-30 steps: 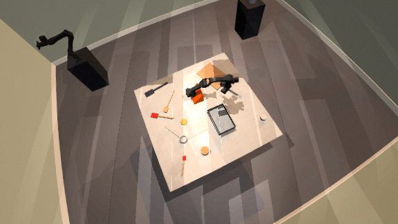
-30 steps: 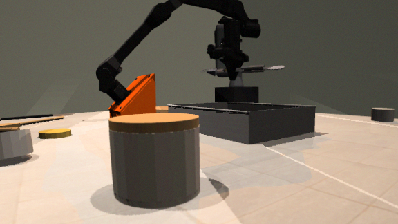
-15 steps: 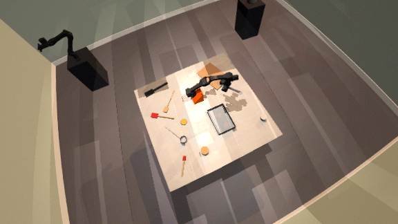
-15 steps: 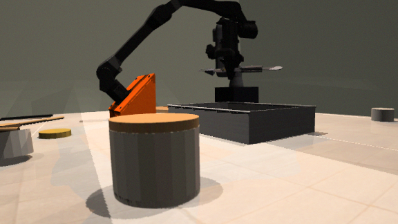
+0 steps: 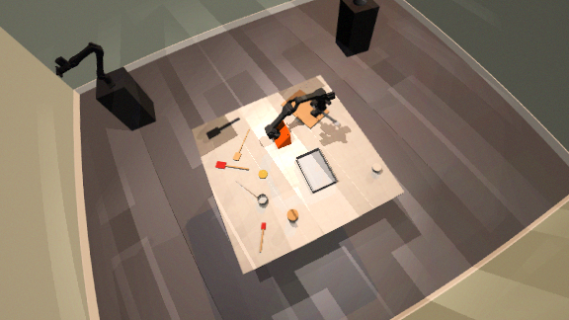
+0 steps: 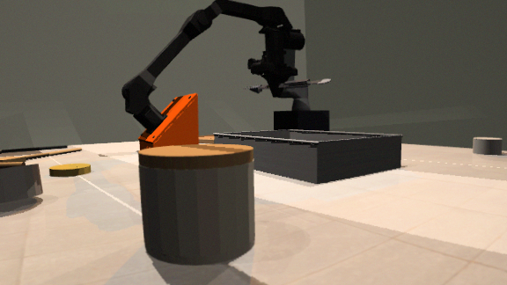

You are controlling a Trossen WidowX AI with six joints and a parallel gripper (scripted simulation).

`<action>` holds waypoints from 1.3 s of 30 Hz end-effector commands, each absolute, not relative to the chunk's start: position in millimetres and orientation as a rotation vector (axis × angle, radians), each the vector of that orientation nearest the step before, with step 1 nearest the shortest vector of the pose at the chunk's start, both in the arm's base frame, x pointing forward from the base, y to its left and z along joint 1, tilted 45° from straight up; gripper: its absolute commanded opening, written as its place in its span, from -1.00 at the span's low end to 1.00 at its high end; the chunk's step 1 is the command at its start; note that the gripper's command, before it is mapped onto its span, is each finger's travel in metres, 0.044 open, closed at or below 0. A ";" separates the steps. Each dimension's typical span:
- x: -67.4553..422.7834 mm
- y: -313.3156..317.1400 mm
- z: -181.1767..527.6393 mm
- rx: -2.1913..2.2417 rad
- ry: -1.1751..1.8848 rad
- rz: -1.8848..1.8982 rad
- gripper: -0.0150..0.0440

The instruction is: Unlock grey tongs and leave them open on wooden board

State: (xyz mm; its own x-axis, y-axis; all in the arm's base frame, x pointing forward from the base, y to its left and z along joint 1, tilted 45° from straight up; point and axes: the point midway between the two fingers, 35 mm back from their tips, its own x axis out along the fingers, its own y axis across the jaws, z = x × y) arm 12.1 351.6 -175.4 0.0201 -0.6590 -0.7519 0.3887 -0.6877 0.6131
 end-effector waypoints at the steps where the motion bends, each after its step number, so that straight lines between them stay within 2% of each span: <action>1: -18.2 355.0 -173.5 1.599 -0.342 -1.783 -1.00; 26: -211.3 306.9 -161.9 1.862 -0.816 -1.774 -1.00; 39: -216.3 305.0 -161.7 1.861 -0.837 -1.784 -1.00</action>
